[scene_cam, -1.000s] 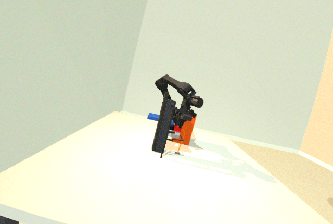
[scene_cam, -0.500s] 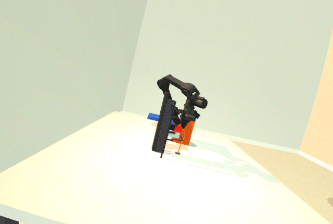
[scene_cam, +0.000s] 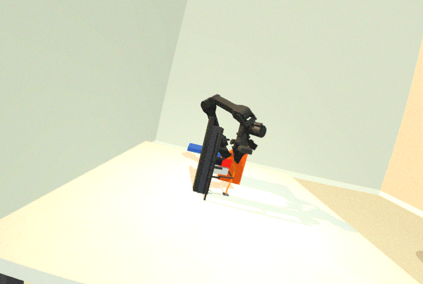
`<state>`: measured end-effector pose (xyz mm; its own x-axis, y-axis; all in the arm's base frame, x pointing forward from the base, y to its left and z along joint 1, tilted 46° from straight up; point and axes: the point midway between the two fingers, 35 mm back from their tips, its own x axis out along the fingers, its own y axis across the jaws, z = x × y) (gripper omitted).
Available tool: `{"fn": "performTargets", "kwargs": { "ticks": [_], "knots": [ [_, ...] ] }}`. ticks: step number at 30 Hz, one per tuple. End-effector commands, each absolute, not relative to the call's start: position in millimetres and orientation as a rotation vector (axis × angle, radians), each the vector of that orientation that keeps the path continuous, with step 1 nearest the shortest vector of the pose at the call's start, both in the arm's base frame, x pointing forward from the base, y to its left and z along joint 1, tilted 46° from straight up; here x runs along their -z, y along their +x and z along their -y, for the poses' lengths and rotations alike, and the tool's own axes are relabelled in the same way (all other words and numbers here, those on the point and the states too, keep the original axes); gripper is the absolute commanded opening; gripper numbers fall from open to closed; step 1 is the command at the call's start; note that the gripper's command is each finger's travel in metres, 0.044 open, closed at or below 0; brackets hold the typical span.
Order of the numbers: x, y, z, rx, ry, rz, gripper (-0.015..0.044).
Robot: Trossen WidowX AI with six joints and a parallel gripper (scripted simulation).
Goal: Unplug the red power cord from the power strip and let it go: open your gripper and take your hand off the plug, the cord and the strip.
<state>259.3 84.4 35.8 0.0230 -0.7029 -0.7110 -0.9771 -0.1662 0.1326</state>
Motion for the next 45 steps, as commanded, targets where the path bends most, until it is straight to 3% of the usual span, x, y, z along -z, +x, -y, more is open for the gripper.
{"fn": "performTargets", "kwargs": {
  "ticks": [1, 45],
  "knots": [
    [-36, 260, -84, -0.938, -1.917, -1.706, 0.0160],
    [-67, 268, -59, -0.948, -1.942, -1.701, 0.0160]
  ]
}}
